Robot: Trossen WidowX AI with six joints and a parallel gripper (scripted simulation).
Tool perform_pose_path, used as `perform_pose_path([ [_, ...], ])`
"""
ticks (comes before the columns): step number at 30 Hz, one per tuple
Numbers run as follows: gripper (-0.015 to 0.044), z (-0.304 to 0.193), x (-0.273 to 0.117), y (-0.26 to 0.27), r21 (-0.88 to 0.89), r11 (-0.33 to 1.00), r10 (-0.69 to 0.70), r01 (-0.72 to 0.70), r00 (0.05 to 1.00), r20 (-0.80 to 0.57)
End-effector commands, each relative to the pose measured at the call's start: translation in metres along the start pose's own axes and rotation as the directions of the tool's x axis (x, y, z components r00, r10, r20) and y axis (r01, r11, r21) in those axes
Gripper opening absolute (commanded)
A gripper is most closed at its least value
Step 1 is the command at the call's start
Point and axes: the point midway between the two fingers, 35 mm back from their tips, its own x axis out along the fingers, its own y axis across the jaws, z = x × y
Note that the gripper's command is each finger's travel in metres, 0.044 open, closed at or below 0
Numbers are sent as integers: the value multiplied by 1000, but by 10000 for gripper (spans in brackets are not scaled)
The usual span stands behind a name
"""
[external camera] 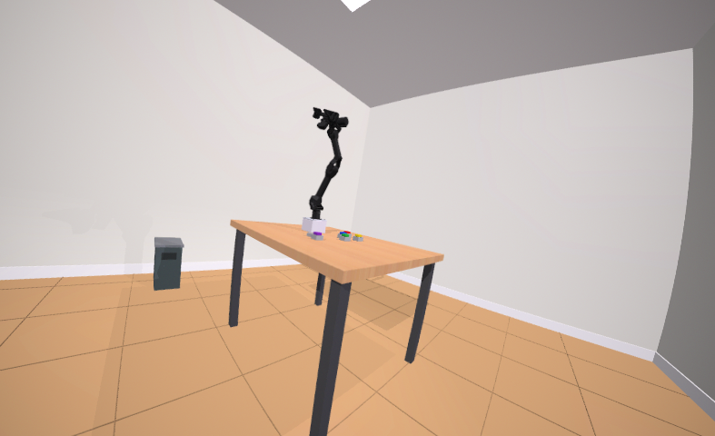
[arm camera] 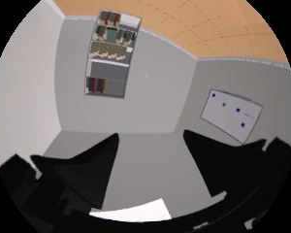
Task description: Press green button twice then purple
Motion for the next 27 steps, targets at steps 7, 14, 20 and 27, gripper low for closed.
perform_pose_path([
  [7,400,-4,0,32,395,896,-151,204,975,-161],
  [14,400,17,35,71,802,466,-246,374,925,-289],
  [20,400,54,90,77,948,-21,-302,319,901,-310],
  [27,400,114,162,35,874,-485,-402,9,886,-232],
])
